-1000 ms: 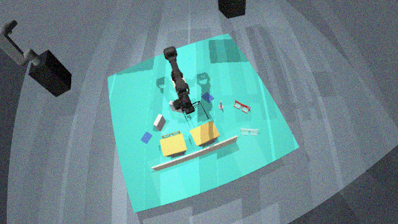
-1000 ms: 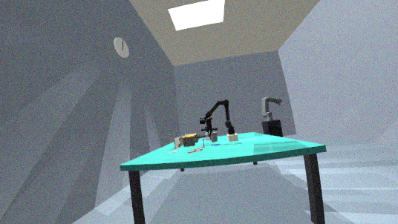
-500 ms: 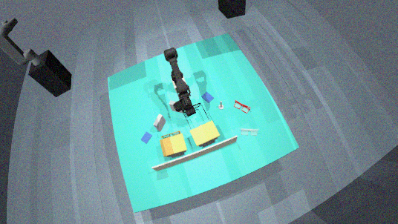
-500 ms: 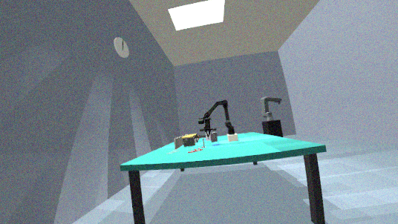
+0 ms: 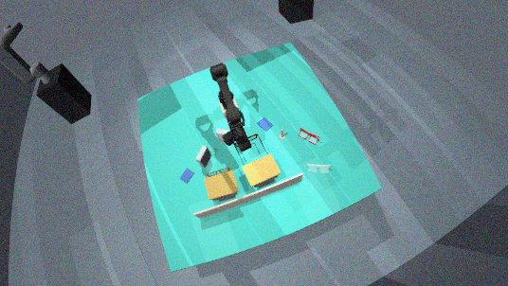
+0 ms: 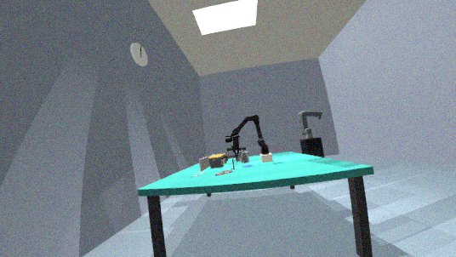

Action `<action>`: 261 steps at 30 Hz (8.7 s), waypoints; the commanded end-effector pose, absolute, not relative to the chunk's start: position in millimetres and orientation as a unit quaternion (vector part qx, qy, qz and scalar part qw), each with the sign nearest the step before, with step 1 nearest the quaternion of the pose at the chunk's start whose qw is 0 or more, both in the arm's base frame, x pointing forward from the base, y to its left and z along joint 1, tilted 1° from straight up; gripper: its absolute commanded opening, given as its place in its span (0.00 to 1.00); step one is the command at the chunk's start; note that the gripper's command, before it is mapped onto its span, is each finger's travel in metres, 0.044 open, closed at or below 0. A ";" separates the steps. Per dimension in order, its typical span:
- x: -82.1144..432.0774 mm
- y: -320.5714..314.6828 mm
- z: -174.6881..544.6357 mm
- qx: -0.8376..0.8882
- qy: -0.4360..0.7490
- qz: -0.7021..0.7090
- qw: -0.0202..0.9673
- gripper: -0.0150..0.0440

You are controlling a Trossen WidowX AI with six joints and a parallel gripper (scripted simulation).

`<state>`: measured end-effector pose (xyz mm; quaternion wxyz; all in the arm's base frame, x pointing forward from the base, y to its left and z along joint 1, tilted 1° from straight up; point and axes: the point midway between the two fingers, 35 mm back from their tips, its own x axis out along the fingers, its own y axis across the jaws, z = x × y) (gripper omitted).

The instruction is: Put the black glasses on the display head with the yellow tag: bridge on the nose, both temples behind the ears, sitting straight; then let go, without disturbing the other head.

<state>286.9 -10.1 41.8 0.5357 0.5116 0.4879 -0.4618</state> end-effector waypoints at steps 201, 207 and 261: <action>402.1 -5.1 45.3 0.513 0.485 -0.462 0.536 0.25; 402.1 -5.1 45.3 0.513 0.485 -0.462 0.536 0.25; 403.1 -4.6 41.8 0.513 0.486 -0.460 0.537 0.44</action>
